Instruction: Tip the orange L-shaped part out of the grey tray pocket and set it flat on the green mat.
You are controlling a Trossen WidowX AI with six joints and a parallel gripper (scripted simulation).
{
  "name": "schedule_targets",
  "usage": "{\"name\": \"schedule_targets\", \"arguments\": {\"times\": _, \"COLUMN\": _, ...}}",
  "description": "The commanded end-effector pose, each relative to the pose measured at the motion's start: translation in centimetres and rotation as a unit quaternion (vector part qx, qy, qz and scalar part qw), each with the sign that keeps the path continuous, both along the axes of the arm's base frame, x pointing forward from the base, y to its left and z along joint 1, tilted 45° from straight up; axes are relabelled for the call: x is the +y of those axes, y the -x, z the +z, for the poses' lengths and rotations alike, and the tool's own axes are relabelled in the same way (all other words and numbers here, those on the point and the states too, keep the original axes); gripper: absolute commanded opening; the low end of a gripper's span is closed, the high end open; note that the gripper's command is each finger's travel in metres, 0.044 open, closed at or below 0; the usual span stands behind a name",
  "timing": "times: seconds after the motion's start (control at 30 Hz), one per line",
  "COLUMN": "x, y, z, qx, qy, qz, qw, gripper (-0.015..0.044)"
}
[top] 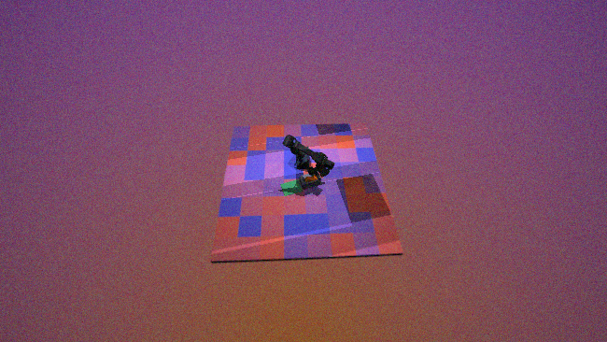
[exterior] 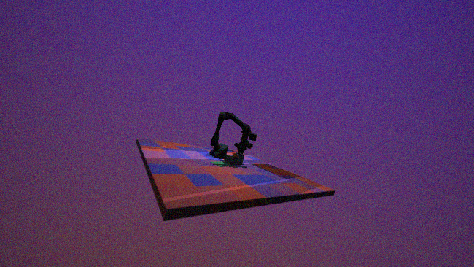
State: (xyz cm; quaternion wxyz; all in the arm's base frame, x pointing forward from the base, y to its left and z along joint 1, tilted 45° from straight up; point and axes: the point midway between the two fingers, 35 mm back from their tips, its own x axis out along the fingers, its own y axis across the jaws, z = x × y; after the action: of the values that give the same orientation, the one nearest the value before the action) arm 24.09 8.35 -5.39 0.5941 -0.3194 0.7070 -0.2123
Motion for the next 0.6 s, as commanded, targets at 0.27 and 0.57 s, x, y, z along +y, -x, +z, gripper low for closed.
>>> {"name": "schedule_targets", "arguments": {"times": 0.27, "x": 3.95, "y": -0.60, "z": 5.01, "qx": -0.010, "qy": -0.008, "qz": 0.002, "qw": 1.000, "gripper": 0.0180}}
{"name": "schedule_targets", "arguments": {"times": 0.57, "x": 3.73, "y": -0.68, "z": 4.66, "qx": -0.012, "qy": -0.009, "qz": 0.006, "qw": 1.000, "gripper": 0.0180}}
